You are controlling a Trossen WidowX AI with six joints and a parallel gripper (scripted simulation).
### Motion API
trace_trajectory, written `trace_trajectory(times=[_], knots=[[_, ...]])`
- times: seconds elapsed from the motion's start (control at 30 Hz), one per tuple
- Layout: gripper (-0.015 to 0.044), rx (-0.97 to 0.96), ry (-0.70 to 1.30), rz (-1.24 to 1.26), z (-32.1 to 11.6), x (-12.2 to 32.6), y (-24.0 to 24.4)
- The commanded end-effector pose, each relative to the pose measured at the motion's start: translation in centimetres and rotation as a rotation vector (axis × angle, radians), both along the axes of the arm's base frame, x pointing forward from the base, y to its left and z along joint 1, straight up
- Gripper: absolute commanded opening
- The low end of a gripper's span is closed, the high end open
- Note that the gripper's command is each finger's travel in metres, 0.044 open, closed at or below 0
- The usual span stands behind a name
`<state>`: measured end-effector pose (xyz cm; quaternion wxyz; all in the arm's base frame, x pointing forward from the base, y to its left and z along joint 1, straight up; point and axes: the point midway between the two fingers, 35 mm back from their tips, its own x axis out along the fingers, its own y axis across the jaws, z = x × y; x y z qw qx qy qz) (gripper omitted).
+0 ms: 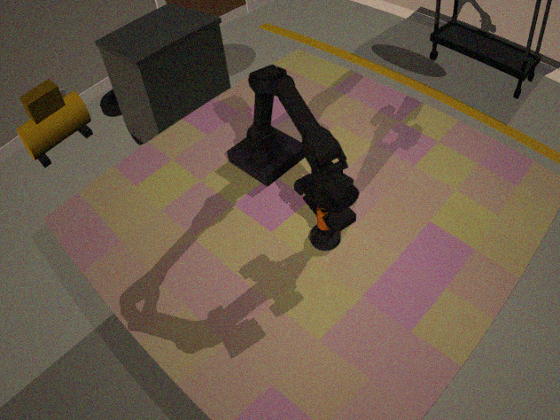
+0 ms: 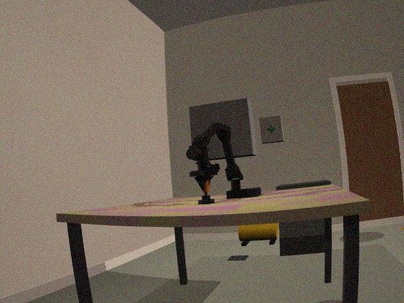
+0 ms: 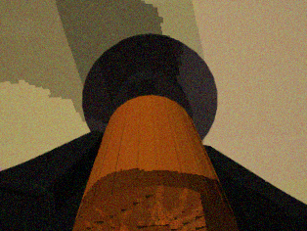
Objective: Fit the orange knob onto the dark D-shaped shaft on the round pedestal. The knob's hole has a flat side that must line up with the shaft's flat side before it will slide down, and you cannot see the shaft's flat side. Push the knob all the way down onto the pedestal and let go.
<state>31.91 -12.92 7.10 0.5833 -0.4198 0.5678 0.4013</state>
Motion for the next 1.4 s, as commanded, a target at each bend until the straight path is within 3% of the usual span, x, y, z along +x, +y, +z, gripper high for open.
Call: trace_trajectory(times=[0.0, 0.2, 1.23, 1.37], knots=[[0.0, -0.003, -0.003, 0.028, 0.27, 0.08, -0.06], [0.0, -0.009, -0.001, 0.212, -0.04, 0.08, 0.11], [0.0, -0.009, -0.001, 0.212, 0.25, 0.05, -0.03], [0.0, -0.012, -0.001, 0.298, 0.22, 0.07, 0.0]])
